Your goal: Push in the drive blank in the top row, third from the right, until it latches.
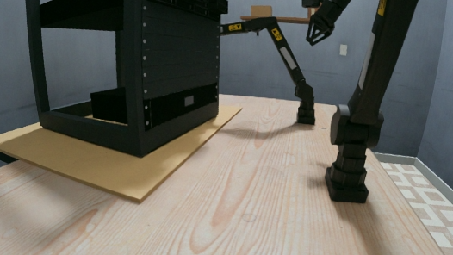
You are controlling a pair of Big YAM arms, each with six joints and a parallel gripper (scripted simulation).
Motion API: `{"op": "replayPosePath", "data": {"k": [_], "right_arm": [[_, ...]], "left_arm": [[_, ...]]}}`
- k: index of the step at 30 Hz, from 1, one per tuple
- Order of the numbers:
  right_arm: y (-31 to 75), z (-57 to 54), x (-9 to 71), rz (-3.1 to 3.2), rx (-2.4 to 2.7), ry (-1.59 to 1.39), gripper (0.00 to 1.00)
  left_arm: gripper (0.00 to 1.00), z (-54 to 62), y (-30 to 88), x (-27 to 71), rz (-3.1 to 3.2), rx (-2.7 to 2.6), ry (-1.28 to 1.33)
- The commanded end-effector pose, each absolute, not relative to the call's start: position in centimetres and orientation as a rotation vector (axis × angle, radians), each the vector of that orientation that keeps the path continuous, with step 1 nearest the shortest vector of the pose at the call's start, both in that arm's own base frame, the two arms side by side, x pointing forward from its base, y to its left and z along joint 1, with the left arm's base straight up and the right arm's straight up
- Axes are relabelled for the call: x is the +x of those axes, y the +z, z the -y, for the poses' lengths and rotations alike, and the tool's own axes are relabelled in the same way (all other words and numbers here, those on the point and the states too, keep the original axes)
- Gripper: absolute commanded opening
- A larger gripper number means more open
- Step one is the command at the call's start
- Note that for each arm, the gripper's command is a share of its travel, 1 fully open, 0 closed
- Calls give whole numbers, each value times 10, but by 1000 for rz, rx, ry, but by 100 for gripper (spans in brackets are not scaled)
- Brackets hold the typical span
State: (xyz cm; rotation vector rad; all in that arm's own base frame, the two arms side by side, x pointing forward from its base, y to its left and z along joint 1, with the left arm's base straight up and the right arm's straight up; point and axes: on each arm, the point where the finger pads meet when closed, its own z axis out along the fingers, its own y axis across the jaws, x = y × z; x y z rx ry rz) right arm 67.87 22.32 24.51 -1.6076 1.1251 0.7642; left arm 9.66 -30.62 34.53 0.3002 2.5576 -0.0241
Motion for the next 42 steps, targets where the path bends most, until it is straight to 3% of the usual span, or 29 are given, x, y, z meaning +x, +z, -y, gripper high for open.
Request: {"op": "replayPosePath", "data": {"k": [1, 25, 34, 42], "right_arm": [[264, -223, 679, -1097, -1611, 737, 100], [266, -204, 684, -1137, -1594, 707, 100], [277, -117, 699, -1316, -1501, 568, 100], [304, 65, 695, -1648, -1216, 275, 100]], "left_arm": [[100, 308, 351, 97, -2554, 292, -47], [100, 312, 361, 97, -2551, 282, -81], [100, 312, 361, 97, -2551, 282, -81], [100, 311, 357, 99, -2542, 300, -77]]}}
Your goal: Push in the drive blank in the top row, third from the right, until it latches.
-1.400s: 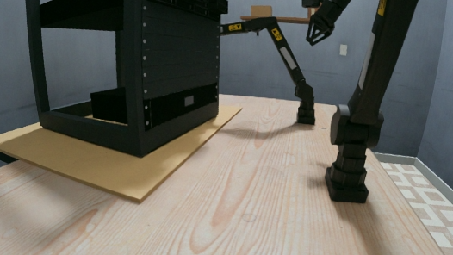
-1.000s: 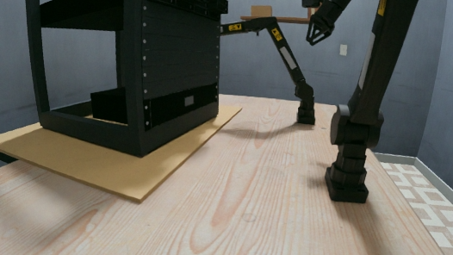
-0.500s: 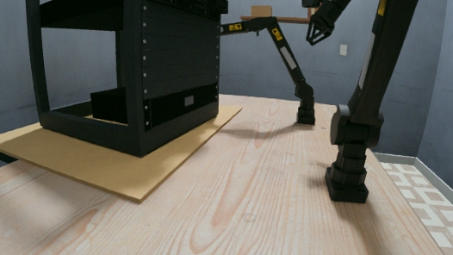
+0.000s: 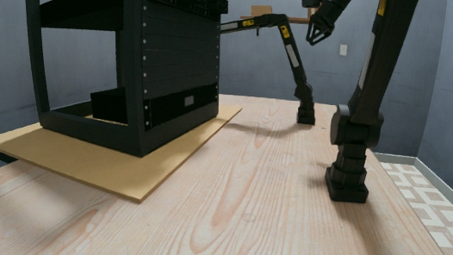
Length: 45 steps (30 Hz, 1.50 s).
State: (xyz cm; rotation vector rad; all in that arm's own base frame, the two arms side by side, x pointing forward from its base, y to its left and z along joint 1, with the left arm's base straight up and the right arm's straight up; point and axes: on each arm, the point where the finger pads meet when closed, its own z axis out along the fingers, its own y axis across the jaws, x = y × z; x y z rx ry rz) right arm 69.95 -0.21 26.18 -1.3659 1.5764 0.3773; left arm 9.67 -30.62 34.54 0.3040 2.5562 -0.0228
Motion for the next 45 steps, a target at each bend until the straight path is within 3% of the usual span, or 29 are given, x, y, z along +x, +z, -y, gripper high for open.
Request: {"op": "replayPosePath", "data": {"k": [1, 9, 19, 26, 34, 45], "right_arm": [[307, 84, 692, -1678, -1180, 245, 100], [326, 199, 659, -1844, -925, 51, 100], [370, 393, 538, -2014, -335, -320, 100], [391, 462, 462, -2014, -46, -483, 100], [432, 550, 293, -1869, 496, -780, 100], [473, 572, 108, -1541, 970, -1055, 100]], "left_arm": [[100, 310, 355, 100, -2541, 304, -72], [100, 310, 354, 105, -2517, 348, -76], [100, 322, 359, 119, -2410, 523, -96], [100, 330, 365, 130, -2314, 642, -94], [100, 341, 379, 151, -2104, 843, -49], [100, 346, 404, 179, -1815, 1027, 96]]}}
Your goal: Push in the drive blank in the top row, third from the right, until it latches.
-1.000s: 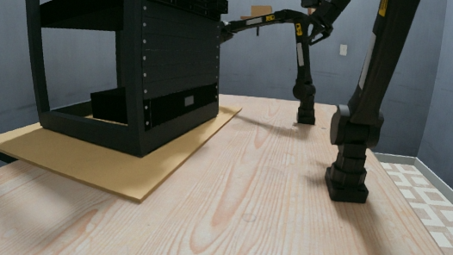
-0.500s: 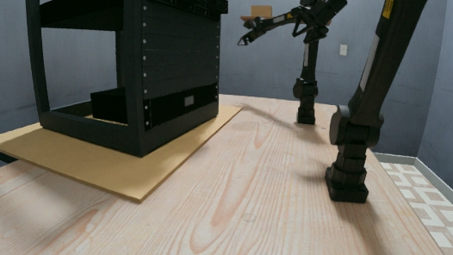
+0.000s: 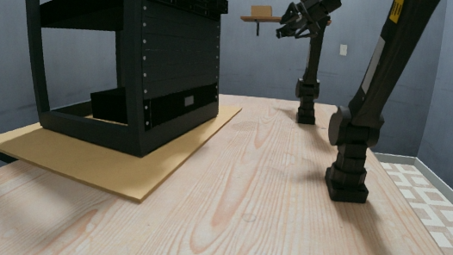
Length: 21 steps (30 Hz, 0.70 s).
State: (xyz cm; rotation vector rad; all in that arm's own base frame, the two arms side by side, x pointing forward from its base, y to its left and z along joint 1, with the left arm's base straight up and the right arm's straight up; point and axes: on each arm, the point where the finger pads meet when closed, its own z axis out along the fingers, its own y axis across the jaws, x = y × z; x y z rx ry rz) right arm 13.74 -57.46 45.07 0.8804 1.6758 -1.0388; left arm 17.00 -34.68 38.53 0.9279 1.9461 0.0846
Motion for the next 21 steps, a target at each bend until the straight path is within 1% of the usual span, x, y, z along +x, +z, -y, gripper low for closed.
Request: {"op": "replayPosePath", "data": {"k": [1, 5, 9, 13, 15, 21], "right_arm": [[477, 571, 88, -1495, 1015, -1084, 100], [490, 560, 26, -1337, 1146, -1172, 100], [497, 550, -10, -1236, 1215, -1222, 100], [500, 545, -25, -1192, 1241, -1242, 100], [500, 545, -25, -1192, 1241, -1242, 100], [501, 544, -27, -1186, 1245, -1245, 100]], "left_arm": [[100, 346, 407, 182, -1781, 1041, 121], [100, 343, 420, 195, -1655, 1097, 221], [100, 338, 434, 206, -1540, 1137, 336], [100, 330, 447, 216, -1438, 1165, 459], [100, 330, 447, 216, -1438, 1165, 459], [100, 315, 464, 229, -1318, 1193, 642]]}}
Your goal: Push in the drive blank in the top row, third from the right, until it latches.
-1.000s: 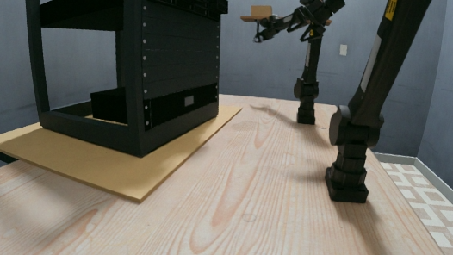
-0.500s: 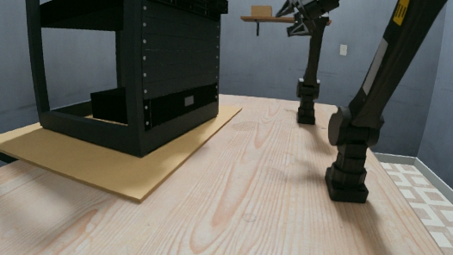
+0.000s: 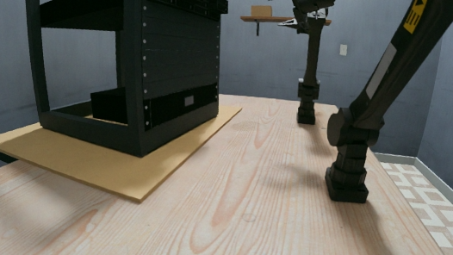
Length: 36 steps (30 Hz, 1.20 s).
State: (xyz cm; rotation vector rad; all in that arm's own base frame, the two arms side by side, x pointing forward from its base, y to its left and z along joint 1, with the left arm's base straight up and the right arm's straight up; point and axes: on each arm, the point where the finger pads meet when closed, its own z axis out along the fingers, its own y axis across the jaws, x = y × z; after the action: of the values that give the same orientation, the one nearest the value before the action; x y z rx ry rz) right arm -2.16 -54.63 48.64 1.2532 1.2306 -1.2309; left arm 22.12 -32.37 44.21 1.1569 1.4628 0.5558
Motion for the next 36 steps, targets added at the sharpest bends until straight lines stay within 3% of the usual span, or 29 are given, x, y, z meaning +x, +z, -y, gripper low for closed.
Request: {"op": "replayPosePath", "data": {"k": [1, 20, 36], "right_arm": [[501, 544, -27, -1186, 1245, -1245, 100], [501, 544, -27, -1186, 1245, -1245, 100], [501, 544, -27, -1186, 1245, -1245, 100]], "left_arm": [[100, 313, 466, 230, -1301, 1197, 671], [100, 274, 493, 247, -1151, 1230, 1034], [100, 265, 501, 248, -1130, 1231, 1103]]}}
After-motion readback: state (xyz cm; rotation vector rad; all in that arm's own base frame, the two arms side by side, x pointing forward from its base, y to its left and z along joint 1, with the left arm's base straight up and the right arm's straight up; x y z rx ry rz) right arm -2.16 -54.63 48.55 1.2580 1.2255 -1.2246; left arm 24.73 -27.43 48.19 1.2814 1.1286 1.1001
